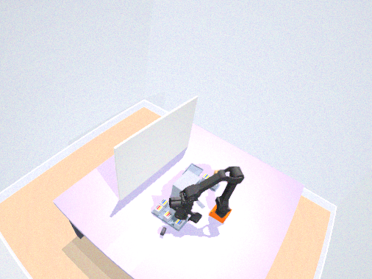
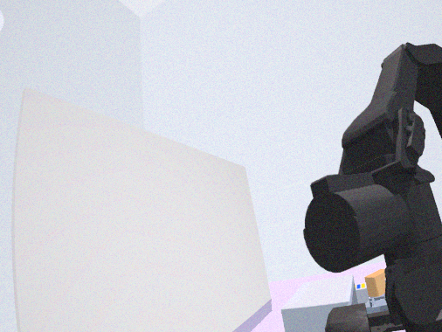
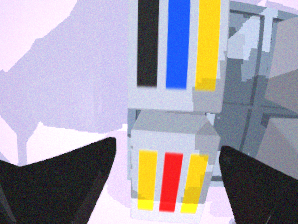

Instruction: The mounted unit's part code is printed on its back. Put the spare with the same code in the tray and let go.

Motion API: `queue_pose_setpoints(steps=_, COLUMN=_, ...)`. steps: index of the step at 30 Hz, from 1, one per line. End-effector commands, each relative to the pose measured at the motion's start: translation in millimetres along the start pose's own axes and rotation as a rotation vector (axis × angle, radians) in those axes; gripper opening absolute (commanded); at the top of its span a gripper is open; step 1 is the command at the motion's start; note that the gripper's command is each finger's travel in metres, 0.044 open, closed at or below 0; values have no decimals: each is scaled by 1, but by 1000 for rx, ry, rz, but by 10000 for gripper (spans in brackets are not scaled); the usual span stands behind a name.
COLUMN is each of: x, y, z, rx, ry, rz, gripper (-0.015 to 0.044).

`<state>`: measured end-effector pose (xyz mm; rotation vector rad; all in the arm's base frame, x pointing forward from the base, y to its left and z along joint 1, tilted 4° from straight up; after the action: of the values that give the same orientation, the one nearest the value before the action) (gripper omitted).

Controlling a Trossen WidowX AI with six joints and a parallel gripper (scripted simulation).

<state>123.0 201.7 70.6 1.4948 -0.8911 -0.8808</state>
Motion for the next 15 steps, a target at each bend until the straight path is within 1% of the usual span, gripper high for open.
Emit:
queue_pose_setpoints(steps=1, x=2, y=-6, z=1, rx=-1, ry=4, rz=7, gripper=300)
queue_pose_setpoints(steps=7, x=2, y=-6, z=1, rx=-1, ry=4, rz=7, gripper=300)
queue_pose_setpoints(steps=12, x=1, y=-5, z=1, rx=-4, ry=0, rz=2, gripper=169)
queue_pose_setpoints(steps=15, x=1, y=-5, z=1, rx=-4, ry=0, rz=2, gripper=149)
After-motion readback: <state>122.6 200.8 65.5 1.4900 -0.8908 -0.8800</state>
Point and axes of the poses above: the point midway between the two fingers, 35 mm back from their tips, its own y axis back along the fingers, its own z axis across the jaws, x = y × z, the point moved 2 cm from there along y, back along the fingers, and after that the axes turned 14 degrees about y, right-handed, at the moved point
